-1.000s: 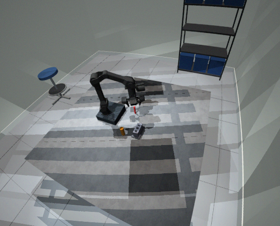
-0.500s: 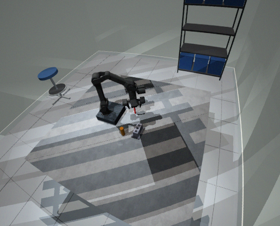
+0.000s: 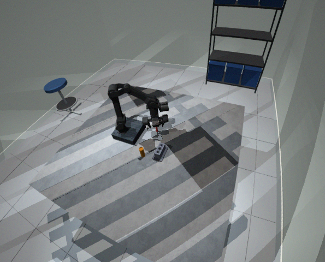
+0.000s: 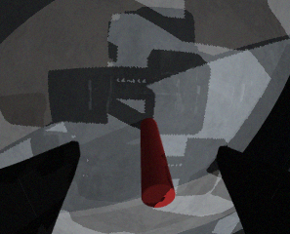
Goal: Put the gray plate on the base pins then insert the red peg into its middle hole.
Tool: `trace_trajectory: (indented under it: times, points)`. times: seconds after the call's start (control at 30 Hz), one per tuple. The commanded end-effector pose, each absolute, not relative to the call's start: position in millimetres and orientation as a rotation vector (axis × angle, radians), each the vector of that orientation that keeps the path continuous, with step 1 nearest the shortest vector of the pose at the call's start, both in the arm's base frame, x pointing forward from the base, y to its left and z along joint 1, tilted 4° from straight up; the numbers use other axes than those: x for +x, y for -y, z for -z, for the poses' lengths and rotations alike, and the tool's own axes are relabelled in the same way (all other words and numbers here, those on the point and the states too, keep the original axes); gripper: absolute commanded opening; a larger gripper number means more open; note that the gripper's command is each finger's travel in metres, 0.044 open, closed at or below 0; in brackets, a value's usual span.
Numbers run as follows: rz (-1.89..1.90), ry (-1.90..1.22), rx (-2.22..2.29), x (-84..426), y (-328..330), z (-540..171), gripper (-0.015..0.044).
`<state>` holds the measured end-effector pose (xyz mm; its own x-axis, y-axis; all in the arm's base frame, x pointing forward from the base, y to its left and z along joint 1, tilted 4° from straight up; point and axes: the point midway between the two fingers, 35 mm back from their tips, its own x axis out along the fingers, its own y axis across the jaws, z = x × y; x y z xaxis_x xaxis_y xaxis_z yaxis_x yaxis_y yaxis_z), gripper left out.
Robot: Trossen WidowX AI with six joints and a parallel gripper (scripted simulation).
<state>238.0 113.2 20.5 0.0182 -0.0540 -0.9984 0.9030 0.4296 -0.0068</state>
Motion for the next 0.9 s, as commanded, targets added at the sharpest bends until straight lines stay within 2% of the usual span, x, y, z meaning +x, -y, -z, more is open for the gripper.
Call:
trace_trajectory:
  times: [0.0, 0.4, 0.63, 0.87]
  points:
    - [0.901, -1.346, 0.835, 237, -113, -17, 0.0361]
    - [0.901, -1.346, 0.835, 237, -113, -17, 0.0046]
    - [0.901, -1.346, 0.835, 237, -113, -17, 0.0000]
    - [0.900, -1.346, 0.835, 239, -114, -27, 0.0000]
